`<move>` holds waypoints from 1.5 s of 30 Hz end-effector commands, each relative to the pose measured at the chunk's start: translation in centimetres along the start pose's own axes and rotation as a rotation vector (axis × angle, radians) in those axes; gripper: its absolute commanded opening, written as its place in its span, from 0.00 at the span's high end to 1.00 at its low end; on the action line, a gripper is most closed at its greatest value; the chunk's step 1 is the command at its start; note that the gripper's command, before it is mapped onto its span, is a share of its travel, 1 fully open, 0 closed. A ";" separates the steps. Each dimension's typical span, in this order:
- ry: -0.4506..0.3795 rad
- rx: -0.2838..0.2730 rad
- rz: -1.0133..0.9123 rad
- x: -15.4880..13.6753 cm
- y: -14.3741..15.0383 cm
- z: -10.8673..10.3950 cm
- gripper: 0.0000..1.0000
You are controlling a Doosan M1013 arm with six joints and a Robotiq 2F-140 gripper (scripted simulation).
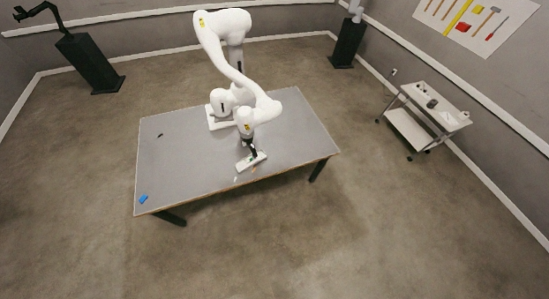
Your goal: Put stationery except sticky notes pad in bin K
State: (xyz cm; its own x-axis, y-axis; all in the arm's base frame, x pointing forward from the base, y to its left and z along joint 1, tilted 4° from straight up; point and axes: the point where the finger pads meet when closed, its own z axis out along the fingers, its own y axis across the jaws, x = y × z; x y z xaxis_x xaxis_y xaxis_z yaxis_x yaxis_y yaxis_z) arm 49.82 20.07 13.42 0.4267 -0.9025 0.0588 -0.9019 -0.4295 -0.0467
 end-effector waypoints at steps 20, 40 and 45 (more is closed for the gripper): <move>0.000 0.000 0.000 0.0 0.0 -7.1 0.00; 0.000 0.000 0.000 0.0 0.0 -8.4 0.00; 0.000 0.000 0.000 0.0 0.0 -8.4 0.00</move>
State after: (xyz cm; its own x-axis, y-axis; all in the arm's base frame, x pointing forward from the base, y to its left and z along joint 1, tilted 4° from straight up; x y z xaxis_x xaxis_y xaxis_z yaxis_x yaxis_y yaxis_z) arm 49.25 20.35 21.75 0.4267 -0.9025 0.0589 -0.9019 -0.4295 -0.0465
